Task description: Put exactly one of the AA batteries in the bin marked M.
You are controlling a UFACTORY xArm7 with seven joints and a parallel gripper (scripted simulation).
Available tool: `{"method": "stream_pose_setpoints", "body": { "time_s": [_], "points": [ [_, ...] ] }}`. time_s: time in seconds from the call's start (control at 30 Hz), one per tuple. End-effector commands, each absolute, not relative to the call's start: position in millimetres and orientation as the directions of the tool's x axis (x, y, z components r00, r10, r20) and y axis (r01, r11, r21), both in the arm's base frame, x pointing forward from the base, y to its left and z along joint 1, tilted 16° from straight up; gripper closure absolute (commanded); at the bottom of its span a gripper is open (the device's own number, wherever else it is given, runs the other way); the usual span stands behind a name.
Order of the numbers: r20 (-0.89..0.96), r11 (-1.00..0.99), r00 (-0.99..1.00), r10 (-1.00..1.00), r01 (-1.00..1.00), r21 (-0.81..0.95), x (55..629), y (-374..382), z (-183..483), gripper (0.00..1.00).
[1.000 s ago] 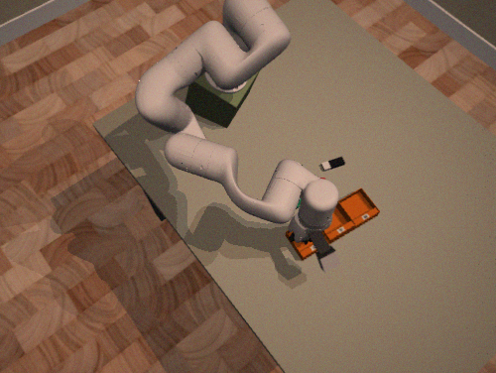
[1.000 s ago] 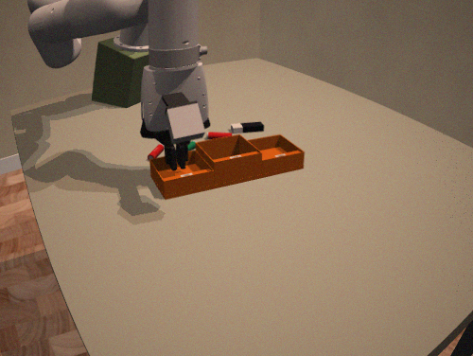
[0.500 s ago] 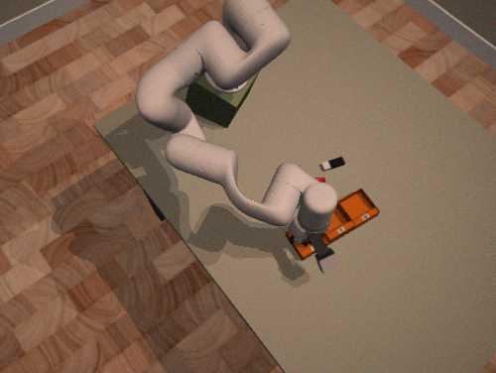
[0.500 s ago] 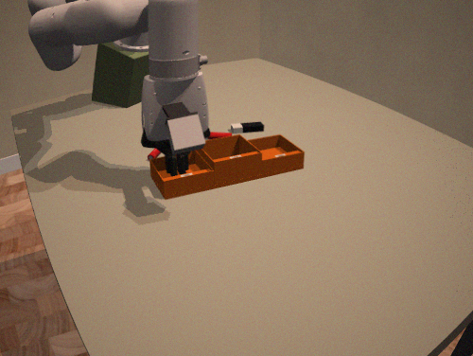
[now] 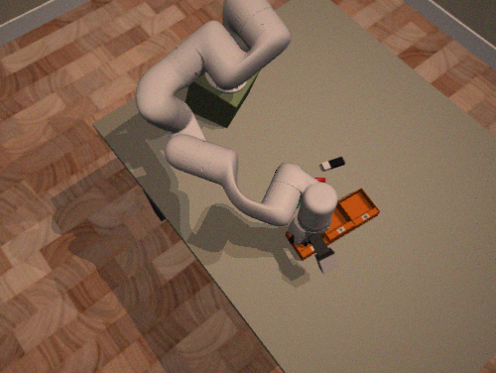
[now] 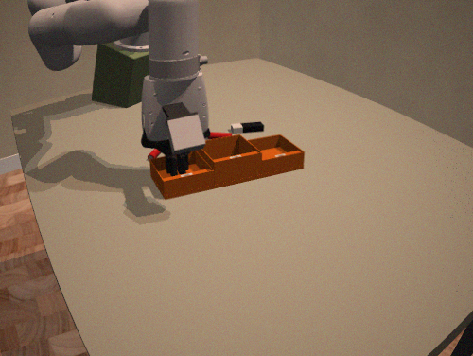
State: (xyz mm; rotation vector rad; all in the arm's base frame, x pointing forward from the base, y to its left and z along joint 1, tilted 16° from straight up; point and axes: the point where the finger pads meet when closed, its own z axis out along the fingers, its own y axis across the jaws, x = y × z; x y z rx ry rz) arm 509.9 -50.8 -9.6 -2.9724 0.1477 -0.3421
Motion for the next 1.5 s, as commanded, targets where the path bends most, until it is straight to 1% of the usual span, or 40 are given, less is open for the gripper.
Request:
{"method": "stream_pose_setpoints", "body": {
  "time_s": [0.0,0.77,1.47],
  "points": [
    [0.222,-0.984,0.968,-0.115,-0.081,-0.156,511,-51,-8,0.93],
    [0.222,-0.984,0.968,-0.115,-0.081,-0.156,511,-51,-8,0.93],
    [0.222,-0.984,0.968,-0.115,-0.081,-0.156,505,-55,17,0.93]
  ]
}}
